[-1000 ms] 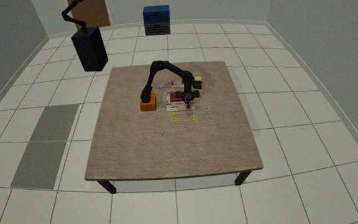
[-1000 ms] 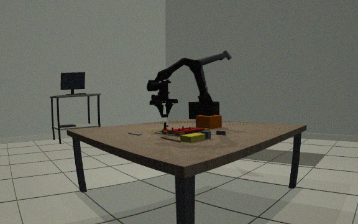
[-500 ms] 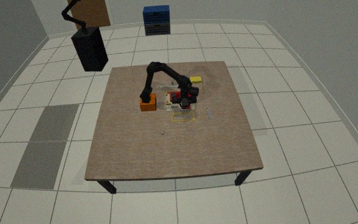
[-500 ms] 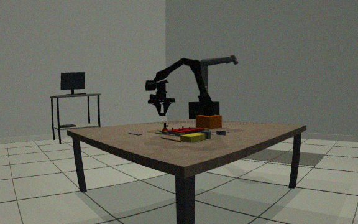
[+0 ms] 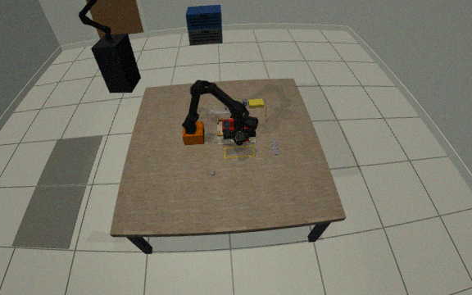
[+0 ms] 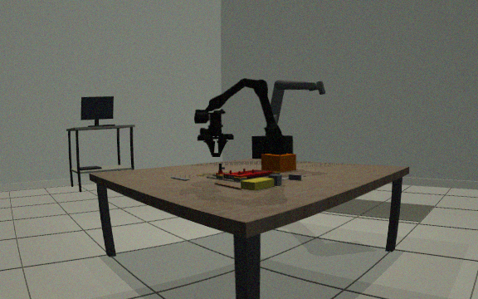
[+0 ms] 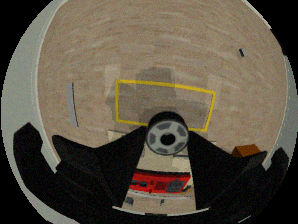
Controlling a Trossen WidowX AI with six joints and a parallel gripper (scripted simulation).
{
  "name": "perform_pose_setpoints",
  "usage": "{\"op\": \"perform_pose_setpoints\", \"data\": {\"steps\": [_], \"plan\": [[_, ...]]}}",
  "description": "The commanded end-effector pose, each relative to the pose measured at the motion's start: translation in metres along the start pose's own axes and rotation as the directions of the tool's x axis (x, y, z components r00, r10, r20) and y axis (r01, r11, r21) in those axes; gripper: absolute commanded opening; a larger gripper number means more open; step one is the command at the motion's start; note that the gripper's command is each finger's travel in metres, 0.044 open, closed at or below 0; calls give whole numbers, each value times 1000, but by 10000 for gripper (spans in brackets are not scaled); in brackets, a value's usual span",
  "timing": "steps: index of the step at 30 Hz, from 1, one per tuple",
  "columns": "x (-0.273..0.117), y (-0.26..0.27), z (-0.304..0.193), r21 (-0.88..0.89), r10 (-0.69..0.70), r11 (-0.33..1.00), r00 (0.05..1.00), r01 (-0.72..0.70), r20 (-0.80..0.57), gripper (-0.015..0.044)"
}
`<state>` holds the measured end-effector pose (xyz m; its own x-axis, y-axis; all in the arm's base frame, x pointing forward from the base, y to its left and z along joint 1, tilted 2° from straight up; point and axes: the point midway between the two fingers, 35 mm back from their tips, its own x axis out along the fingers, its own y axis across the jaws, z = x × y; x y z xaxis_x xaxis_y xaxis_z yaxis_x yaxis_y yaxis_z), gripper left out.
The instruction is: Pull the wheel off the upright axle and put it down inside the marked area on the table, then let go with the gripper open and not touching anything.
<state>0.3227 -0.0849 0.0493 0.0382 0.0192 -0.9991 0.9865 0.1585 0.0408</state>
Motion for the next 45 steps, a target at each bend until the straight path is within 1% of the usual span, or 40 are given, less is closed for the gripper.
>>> {"op": "perform_pose_setpoints", "data": {"steps": [1,11,15,26,27,33,36,37,41,42,45], "plan": [[13,0,0,-4,-7,1000,1000,7,-5,0],[83,-1,-1,-4,-7,1000,1000,7,-5,0],[87,-2,-1,-4,-7,1000,1000,7,-5,0],[81,-3,-1,-6,-13,1000,1000,13,-6,289],[77,-3,-1,-6,-13,1000,1000,13,-6,300],[27,-2,-1,-4,-7,1000,1000,7,-5,300],[24,-2,-1,-4,-7,1000,1000,7,-5,300],[30,-2,-1,-1,-6,1000,1000,6,-3,326],[10,-26,-11,-2,-8,1000,1000,8,-4,431],[4,-33,-14,-2,-9,1000,1000,9,-5,440],[-10,-56,-24,-3,-11,1000,1000,11,-6,440]]}}
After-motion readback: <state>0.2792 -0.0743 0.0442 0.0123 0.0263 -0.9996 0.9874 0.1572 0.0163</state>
